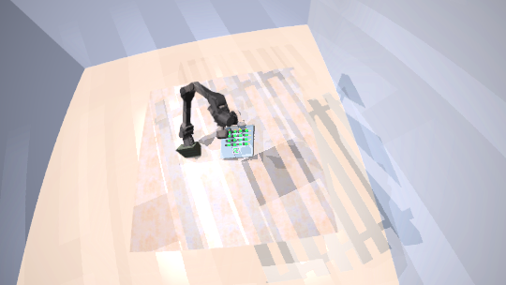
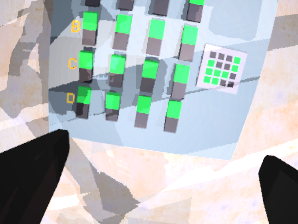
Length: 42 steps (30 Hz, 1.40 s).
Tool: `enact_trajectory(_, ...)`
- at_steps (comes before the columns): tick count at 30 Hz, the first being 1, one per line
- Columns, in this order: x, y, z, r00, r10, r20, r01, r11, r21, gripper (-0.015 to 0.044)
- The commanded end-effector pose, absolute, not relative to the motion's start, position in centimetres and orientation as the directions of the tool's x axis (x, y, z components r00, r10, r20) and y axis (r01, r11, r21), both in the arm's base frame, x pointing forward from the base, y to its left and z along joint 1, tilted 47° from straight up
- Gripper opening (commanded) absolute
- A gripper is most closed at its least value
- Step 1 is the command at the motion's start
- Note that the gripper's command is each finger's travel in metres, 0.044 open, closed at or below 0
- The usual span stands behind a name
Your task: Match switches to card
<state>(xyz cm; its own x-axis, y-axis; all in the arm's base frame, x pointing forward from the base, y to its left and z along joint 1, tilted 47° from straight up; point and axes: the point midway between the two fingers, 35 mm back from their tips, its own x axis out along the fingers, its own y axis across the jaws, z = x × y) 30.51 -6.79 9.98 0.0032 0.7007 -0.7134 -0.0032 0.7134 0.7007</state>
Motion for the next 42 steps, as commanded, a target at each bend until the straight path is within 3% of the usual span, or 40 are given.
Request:
enact_trajectory(1,30.8,-6.6,9.6,0.004,0.701,-0.713,-0.002,0.713,0.701,0.0374)
enact_trajectory(7,35.8,-2.1,2.1,0.022,0.718,-0.695,0.027,0.695,0.719,0.0216)
enact_trajectory(15,36.0,-0.7,0.6,0.036,0.718,-0.695,0.028,0.694,0.719,0.0006)
enact_trajectory(42,35.9,2.3,-2.1,0.049,0.720,-0.692,0.027,0.692,0.721,0.0000)
